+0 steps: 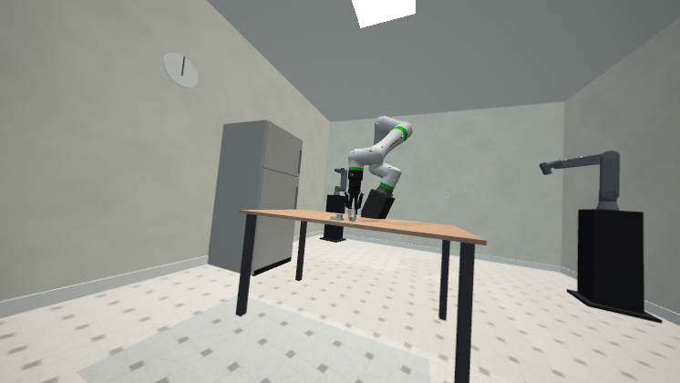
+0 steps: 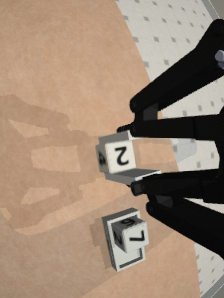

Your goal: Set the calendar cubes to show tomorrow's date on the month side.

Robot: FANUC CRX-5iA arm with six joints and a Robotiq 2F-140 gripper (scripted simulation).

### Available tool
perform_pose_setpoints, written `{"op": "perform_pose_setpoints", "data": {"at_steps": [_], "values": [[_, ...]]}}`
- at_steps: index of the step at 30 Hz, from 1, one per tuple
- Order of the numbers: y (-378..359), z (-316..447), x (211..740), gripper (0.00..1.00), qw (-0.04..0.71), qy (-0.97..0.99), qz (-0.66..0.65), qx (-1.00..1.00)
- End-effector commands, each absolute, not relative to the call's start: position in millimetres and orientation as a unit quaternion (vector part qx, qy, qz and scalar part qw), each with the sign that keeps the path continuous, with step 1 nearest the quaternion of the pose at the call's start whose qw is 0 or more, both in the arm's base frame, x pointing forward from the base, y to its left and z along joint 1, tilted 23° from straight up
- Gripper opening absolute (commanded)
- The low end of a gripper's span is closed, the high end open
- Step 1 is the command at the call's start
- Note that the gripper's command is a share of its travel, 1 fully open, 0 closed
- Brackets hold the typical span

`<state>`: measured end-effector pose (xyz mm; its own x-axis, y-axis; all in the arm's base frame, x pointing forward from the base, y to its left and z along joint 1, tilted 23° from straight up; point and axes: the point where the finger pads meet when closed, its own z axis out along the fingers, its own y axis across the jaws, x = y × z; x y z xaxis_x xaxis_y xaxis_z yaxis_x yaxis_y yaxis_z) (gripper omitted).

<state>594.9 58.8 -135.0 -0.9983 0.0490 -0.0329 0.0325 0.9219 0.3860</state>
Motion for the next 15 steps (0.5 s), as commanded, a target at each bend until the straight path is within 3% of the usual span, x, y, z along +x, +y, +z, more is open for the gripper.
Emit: {"op": "perform_pose_setpoints", "data": {"at_steps": [1, 15], "values": [[58.6, -134.8, 595.0, 0.25, 0.021, 0.980, 0.196, 0.021], [59.2, -136.3, 595.1, 0.25, 0.021, 0.980, 0.196, 0.021]]}}
